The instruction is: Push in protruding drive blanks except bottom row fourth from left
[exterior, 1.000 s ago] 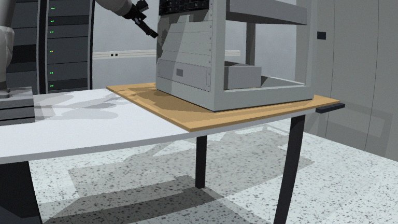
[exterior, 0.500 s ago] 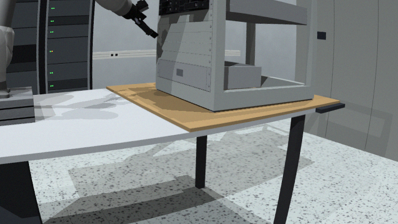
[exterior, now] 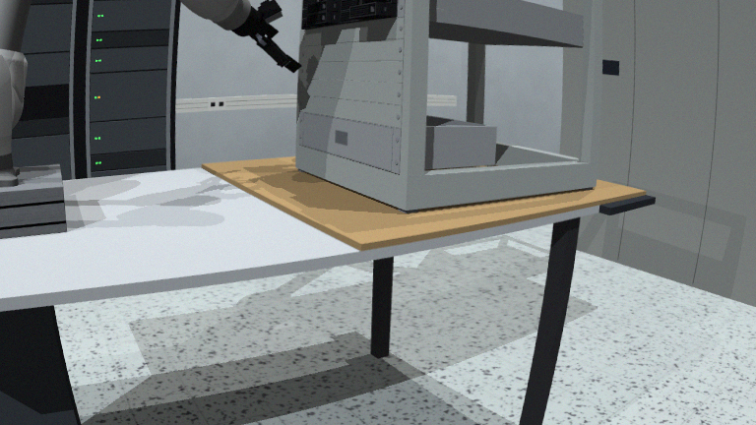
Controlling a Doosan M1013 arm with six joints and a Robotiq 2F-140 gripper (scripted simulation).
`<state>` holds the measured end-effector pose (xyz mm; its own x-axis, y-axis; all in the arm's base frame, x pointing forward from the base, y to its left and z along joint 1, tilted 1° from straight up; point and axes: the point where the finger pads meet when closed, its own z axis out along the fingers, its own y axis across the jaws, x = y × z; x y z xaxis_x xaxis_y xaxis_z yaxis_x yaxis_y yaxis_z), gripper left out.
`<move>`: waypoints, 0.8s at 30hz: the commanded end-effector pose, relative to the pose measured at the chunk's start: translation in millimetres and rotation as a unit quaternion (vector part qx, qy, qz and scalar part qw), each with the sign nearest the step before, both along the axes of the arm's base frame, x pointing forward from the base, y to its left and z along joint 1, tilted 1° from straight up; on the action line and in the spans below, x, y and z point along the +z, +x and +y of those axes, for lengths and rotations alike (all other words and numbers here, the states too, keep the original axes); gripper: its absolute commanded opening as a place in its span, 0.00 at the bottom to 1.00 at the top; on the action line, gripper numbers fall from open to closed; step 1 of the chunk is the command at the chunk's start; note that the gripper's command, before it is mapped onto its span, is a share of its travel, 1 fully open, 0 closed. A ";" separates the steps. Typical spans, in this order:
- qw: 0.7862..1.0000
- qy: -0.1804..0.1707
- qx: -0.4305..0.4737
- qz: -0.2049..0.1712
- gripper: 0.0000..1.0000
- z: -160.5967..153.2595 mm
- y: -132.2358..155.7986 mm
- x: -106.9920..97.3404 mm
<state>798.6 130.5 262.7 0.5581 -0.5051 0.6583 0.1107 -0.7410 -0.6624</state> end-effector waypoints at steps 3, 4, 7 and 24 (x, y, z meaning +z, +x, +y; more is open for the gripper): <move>1.000 -0.006 0.001 -0.005 1.00 -1.9 -0.9 1.8; 1.000 -0.008 0.002 -0.007 1.00 -2.5 -1.3 2.1; 1.000 -0.012 0.003 -0.011 1.00 -3.9 -2.1 2.7; 0.993 -0.090 0.018 -0.069 1.00 -27.1 -16.1 12.9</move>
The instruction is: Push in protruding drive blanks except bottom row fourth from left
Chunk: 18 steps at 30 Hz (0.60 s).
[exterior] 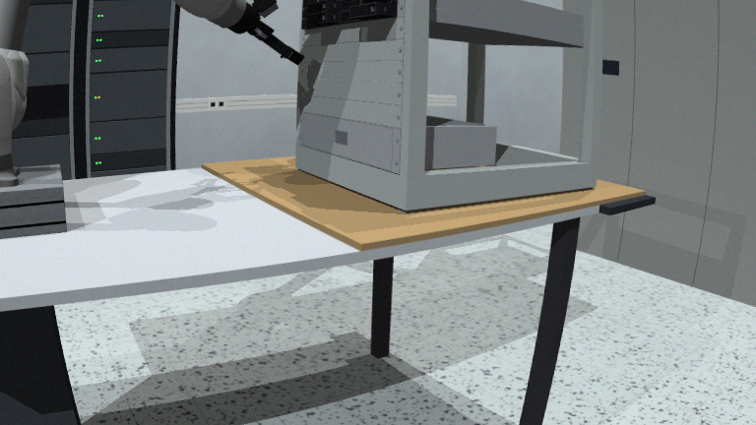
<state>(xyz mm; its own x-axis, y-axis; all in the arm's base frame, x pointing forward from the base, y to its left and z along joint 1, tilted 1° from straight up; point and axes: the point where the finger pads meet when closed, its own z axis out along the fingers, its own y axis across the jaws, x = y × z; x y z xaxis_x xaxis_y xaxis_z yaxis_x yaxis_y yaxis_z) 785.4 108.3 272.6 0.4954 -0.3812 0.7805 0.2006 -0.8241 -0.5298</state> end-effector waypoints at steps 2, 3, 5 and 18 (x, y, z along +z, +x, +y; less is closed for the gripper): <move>0.999 -0.025 0.003 -0.021 1.00 -7.3 -4.3 4.1; 0.999 -0.033 0.005 -0.028 1.00 -9.8 -5.8 5.1; 0.998 -0.052 0.007 -0.040 1.00 -15.0 -9.1 7.4; 0.976 -0.180 0.019 -0.122 1.00 -50.2 -32.2 22.0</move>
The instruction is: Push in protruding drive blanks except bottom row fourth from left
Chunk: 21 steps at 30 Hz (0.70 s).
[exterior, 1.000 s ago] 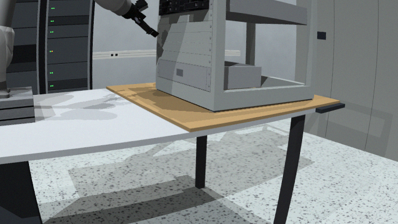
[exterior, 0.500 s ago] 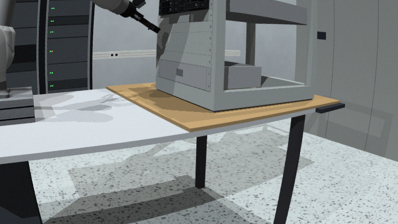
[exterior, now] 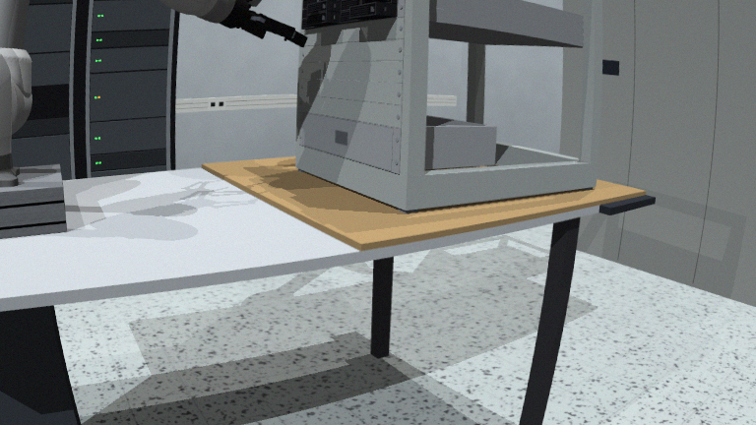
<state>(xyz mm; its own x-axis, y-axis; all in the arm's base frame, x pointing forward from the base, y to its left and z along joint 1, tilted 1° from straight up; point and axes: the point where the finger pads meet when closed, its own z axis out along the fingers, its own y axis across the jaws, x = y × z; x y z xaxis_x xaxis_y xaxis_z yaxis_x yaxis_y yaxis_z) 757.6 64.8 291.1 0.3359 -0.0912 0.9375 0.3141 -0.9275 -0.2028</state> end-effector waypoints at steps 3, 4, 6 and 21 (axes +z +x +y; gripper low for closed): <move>0.997 -0.067 0.000 -0.050 1.00 -17.7 -12.1 7.9; 0.995 -0.082 0.000 -0.058 1.00 -21.5 -14.7 9.4; 0.991 -0.112 0.001 -0.074 1.00 -29.2 -20.3 12.4; 0.940 -0.301 -0.006 -0.159 1.00 -76.0 -56.2 29.4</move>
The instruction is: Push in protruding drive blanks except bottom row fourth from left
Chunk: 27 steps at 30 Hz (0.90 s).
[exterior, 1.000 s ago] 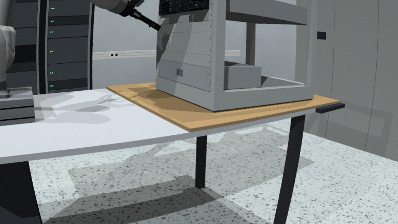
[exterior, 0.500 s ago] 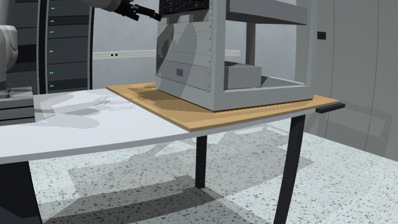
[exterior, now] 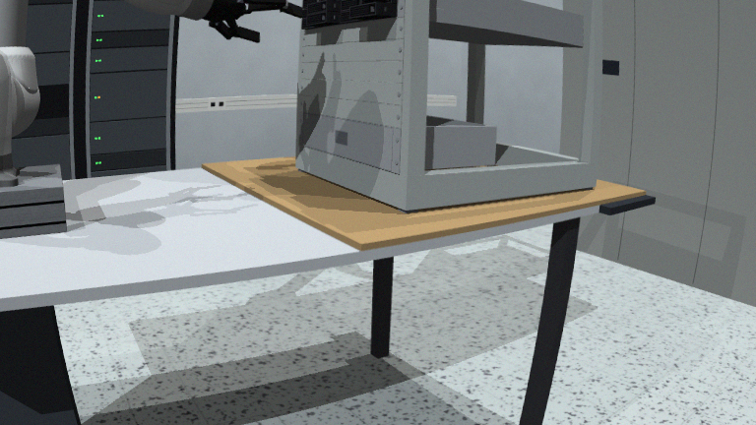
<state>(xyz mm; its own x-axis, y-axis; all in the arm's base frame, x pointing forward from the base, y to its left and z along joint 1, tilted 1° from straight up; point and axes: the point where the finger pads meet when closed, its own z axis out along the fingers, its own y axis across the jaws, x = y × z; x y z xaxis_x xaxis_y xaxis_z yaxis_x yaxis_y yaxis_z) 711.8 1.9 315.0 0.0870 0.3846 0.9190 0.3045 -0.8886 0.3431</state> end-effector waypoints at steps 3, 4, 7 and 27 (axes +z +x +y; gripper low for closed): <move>0.994 -0.100 -0.014 -0.051 1.00 -22.9 -18.7 8.7; 0.992 -0.114 -0.016 -0.057 1.00 -26.2 -21.5 9.8; 0.985 -0.157 -0.021 -0.071 1.00 -35.9 -30.0 12.9; 0.901 -0.409 -0.062 -0.127 1.00 -91.4 -83.8 28.2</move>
<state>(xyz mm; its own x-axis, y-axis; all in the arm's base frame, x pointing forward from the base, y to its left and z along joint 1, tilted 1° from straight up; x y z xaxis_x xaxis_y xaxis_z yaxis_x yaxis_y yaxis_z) 638.9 -79.2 340.0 -0.0167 0.9035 0.4282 0.0881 -0.4252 0.9008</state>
